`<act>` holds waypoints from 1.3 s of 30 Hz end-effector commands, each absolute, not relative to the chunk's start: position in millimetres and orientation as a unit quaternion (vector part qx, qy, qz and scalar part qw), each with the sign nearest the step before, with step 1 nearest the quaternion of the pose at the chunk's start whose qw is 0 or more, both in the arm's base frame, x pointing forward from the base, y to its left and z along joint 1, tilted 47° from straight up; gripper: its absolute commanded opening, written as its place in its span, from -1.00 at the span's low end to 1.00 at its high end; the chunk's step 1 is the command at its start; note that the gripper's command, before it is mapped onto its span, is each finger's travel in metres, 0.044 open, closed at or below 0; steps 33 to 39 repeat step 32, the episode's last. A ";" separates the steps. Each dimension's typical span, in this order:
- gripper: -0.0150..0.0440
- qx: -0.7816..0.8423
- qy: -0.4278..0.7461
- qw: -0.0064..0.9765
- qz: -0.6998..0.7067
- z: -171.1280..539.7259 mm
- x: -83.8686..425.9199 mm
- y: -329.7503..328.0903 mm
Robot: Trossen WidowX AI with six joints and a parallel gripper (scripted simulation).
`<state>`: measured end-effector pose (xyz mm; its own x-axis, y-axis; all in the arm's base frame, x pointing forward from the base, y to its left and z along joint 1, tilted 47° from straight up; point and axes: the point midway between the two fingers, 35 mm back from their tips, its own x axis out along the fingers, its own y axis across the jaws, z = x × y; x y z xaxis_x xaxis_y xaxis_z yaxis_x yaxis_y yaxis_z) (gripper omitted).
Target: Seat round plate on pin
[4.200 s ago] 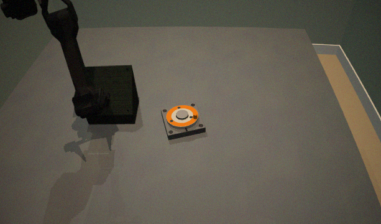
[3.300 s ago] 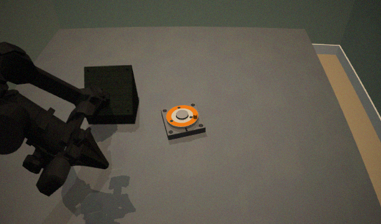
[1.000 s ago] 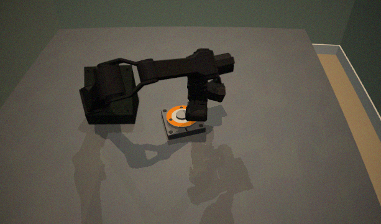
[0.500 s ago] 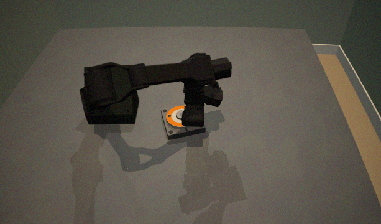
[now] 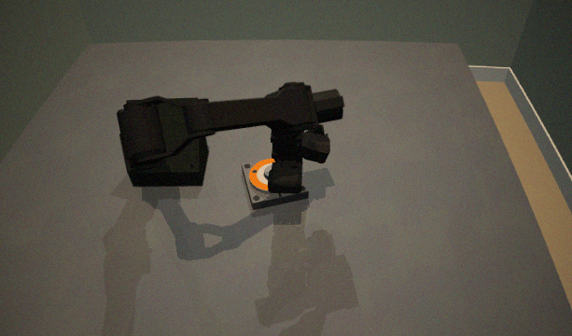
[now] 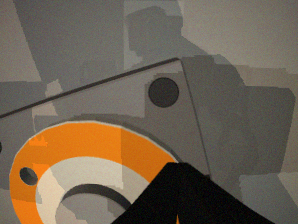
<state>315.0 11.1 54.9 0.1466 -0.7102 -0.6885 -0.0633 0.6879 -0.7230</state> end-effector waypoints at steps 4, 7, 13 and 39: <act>-0.49 -0.319 0.608 0.688 -0.235 58.2 311.9 8.2; -0.49 -0.319 0.608 0.688 -0.234 61.8 311.4 12.9; -0.49 -0.318 0.609 0.688 -0.234 81.7 306.2 34.2; -0.49 -0.321 0.608 0.687 -0.233 84.8 305.3 37.7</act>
